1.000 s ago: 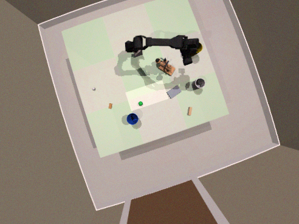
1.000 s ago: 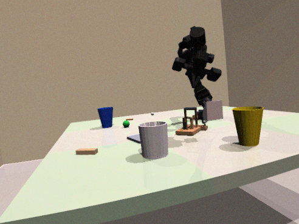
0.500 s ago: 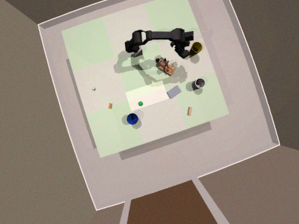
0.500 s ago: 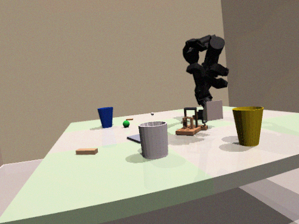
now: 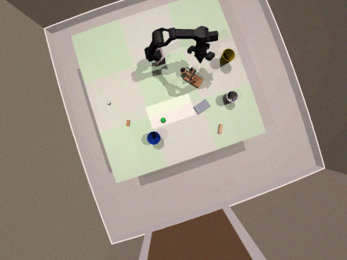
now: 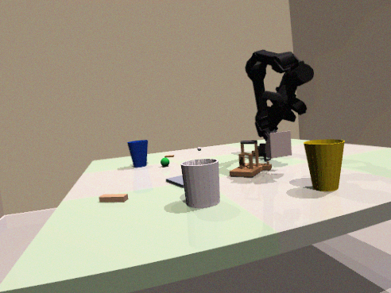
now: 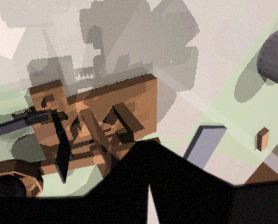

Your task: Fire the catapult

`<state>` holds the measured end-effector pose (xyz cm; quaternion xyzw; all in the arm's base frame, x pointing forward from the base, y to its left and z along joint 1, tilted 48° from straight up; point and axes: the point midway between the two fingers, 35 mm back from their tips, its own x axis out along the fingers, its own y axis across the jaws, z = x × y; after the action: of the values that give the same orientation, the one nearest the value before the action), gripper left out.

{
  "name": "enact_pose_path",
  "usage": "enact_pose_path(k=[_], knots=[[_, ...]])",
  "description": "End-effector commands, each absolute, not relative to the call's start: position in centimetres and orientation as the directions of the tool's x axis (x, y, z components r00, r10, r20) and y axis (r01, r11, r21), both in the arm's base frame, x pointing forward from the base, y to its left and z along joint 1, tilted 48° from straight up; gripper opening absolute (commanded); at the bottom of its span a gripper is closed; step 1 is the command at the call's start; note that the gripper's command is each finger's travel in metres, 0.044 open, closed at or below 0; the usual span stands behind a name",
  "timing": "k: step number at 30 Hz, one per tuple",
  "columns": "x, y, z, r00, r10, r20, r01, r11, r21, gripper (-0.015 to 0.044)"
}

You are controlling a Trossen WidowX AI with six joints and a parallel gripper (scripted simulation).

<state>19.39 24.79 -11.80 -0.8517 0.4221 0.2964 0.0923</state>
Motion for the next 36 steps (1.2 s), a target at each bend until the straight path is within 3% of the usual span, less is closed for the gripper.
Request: enact_pose_path(k=[1, 18, 36], knots=[[18.0, 23.4, -11.1, 0.495, -0.692, -0.525, -0.707, -0.672, 0.219, 0.0000], [14.3, 19.0, -7.9, 0.614, -0.731, -0.298, -0.427, -0.625, 0.653, 0.0000], [14.2, 18.0, -8.8, 0.619, -0.730, -0.289, -0.416, -0.617, 0.668, 0.0000]])
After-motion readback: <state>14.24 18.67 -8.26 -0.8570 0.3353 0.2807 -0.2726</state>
